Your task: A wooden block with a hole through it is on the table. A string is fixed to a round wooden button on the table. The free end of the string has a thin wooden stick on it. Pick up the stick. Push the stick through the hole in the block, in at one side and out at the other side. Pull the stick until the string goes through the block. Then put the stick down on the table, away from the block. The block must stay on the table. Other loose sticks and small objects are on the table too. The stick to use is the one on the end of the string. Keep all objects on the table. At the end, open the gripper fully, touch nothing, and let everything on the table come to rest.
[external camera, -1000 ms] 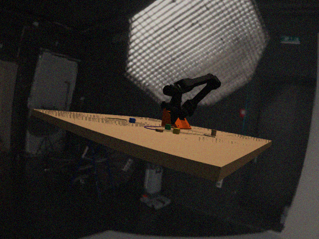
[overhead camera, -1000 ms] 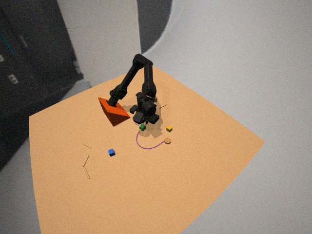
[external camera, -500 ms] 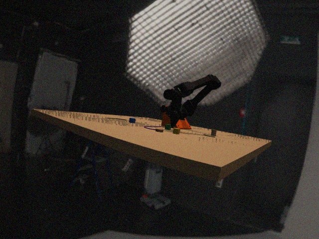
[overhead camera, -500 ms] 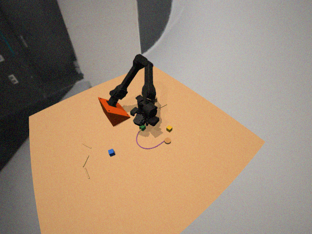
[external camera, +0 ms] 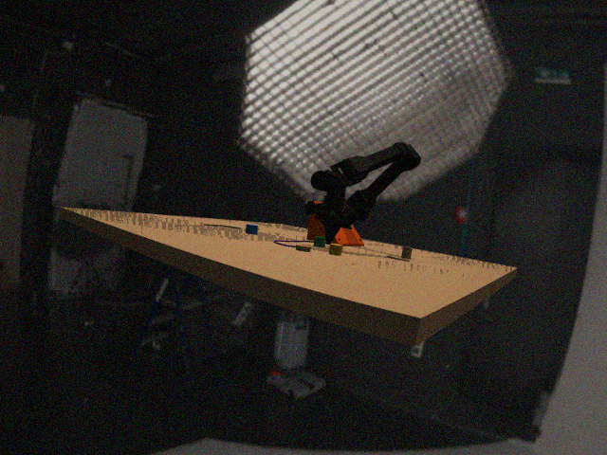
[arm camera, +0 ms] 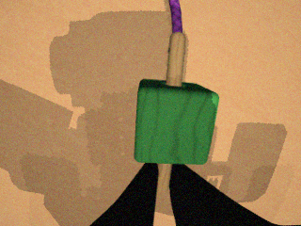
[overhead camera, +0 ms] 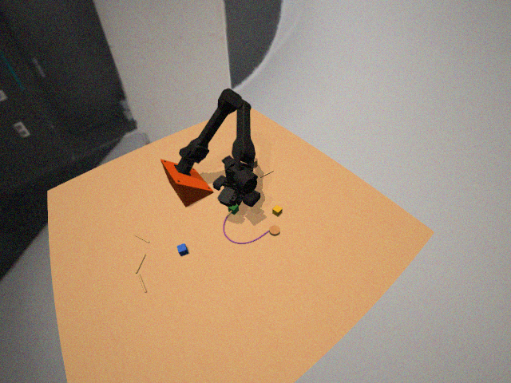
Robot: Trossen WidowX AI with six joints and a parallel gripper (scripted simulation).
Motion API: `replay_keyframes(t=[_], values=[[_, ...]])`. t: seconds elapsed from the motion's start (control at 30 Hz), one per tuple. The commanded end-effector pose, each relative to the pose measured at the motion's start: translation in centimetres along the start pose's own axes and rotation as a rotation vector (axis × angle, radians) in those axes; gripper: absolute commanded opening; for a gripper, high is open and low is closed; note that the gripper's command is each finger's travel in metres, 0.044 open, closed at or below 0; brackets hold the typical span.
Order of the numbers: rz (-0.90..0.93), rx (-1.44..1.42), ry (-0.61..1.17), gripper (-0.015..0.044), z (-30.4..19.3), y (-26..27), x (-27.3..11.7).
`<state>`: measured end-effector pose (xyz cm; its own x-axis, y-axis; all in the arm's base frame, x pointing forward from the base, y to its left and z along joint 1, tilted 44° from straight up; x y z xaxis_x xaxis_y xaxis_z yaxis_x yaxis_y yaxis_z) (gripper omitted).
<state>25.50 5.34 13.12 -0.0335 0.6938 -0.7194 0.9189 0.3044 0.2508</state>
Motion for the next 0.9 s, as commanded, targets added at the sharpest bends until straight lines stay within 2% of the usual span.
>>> replay_keyframes(t=[0.0,0.23,0.47,0.87], values=[[0.000,0.000,0.000,0.0000,0.0,0.0,0.0],[-0.001,0.000,-0.012,0.0000,-0.2,0.0,0.0],[-0.004,-0.002,-0.119,0.0000,-1.4,0.0,0.4],[-0.003,-0.008,-0.118,0.0000,-1.5,0.0,0.4]])
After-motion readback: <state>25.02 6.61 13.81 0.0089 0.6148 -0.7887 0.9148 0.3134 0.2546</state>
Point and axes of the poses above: the point midway between the two fingers, 35 mm back from their tips, its own x axis out along the fingers, its own y axis across the jaws, z = x × y, the point moved 10 cm from there along -x, back along the fingers
